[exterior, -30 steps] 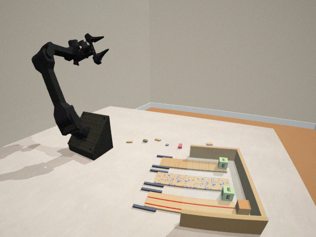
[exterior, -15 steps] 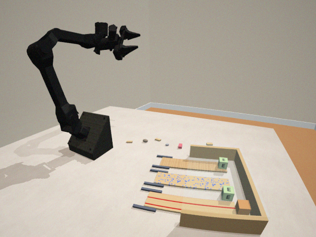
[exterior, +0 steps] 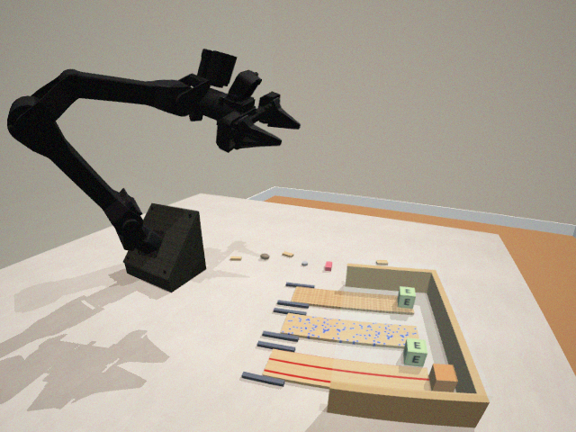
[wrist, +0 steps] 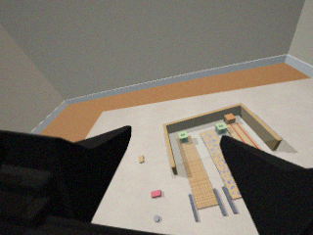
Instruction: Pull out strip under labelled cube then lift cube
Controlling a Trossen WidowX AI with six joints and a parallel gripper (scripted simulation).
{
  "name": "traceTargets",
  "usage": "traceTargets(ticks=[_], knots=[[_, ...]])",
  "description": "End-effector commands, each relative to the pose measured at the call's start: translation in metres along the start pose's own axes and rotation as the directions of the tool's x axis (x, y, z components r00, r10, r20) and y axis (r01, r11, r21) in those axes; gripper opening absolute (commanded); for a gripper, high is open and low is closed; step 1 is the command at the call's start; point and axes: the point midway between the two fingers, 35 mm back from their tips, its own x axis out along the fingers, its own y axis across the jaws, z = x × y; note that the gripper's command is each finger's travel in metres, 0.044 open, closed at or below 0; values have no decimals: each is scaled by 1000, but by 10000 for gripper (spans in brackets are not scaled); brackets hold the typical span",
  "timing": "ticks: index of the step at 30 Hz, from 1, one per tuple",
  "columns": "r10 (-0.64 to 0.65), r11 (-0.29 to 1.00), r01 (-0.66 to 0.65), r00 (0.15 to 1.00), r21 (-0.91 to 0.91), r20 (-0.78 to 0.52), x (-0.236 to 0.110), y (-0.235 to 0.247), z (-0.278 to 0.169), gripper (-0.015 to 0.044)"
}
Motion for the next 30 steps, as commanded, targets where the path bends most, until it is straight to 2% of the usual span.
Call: traceTargets(ticks=[1,7,14,16,22,29,30], knots=[[-75,990,65,994,-123,-79,28,-55,-23,400],[-179,951,122,966,-283,-187,49,-127,-63,400],[-182,950,123,965,-287,-190,49,-129,-64,400],[-180,949,113,960,-295,-214,54,-126,-65,348],[-184,939,27,881,-343,-436,93,-103,-79,190],[-224,934,-45,701,-355,-678,128,-88,-111,6],[-232,933,-52,667,-355,-708,131,-86,-117,0]])
